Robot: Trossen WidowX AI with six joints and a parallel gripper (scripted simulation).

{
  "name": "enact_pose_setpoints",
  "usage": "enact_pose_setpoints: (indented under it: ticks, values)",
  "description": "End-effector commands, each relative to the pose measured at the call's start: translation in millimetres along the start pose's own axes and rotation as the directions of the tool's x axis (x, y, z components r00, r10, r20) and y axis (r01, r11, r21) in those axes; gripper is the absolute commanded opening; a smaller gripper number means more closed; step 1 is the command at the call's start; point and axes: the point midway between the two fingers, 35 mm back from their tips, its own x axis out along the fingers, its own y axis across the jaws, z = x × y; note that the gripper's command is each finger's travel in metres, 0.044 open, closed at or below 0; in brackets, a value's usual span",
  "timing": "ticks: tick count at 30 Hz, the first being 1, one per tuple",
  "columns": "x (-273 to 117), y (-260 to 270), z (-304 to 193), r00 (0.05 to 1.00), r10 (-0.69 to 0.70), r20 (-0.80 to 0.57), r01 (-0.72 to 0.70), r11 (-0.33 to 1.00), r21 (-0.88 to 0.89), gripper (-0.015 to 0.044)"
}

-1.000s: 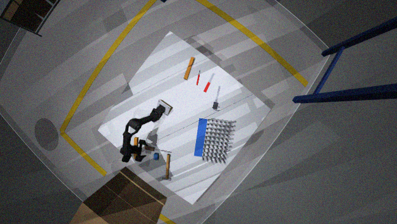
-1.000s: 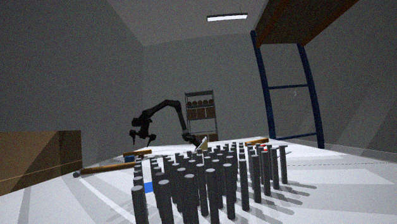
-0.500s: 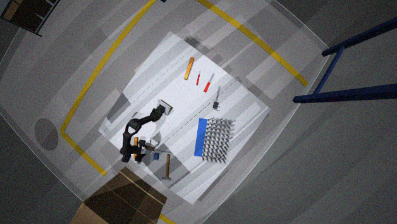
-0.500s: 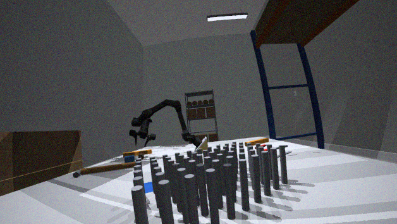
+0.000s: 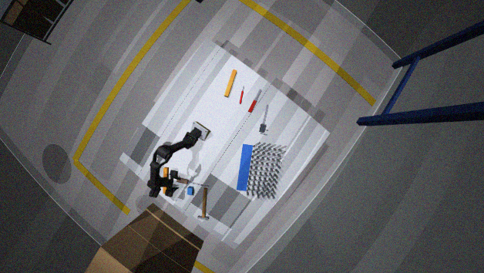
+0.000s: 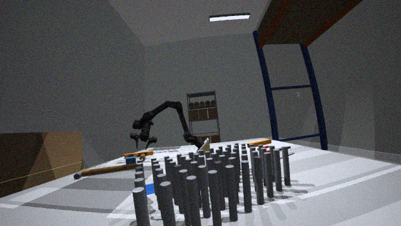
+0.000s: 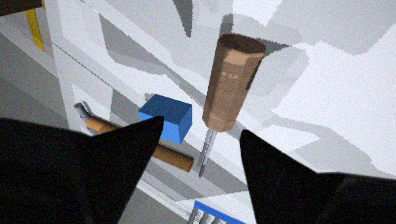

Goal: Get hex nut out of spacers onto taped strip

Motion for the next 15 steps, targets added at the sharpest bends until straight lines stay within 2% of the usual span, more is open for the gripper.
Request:
enact_pose_setpoints:
  ticks: [1,15]
  values:
    - [9,-4,3,1.000,-0.008,-0.007,0.008,1.000,0.004,0.0280]
    - [29,-10,11,1.000,-0.008,-0.007,0.008,1.000,0.004,0.0280]
